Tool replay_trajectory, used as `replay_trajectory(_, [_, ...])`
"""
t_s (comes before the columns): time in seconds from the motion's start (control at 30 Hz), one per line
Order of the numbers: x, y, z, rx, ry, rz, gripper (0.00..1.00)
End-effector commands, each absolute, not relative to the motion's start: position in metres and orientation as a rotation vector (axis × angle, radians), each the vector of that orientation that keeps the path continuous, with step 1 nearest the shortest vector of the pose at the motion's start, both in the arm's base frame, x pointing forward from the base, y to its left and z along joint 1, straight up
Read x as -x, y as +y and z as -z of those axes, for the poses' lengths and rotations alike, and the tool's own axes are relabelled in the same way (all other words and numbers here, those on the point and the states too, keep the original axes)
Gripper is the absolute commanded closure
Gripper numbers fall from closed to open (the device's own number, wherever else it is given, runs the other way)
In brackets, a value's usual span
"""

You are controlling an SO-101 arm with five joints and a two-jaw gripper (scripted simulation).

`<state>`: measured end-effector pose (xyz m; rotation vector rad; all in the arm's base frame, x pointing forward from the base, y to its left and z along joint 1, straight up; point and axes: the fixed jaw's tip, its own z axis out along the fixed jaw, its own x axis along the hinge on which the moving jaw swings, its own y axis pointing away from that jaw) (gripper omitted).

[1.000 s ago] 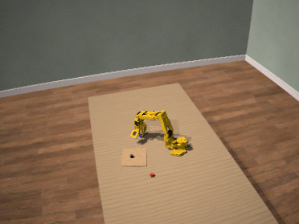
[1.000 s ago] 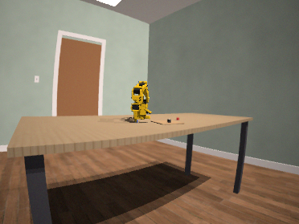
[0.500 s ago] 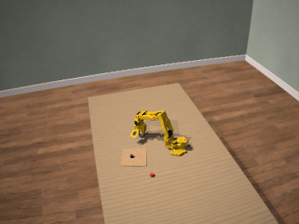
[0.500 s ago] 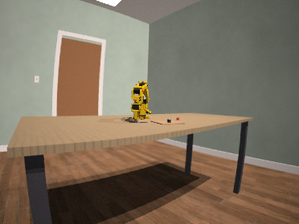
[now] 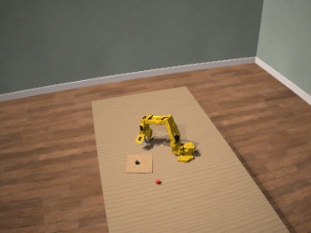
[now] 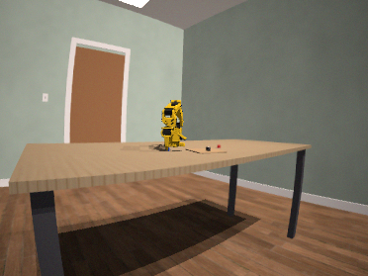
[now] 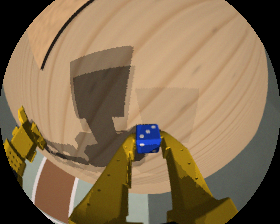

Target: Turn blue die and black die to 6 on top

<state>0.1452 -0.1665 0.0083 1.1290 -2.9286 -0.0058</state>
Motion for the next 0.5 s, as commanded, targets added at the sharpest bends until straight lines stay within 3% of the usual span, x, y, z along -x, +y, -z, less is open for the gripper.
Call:
replay_trajectory(0.0, [-0.151,-0.172,-0.02,-1.15,-2.939,-0.064,1.0])
replay_trajectory(0.47, [-0.151,-0.172,-0.052,-1.15,-2.939,-0.064,1.0])
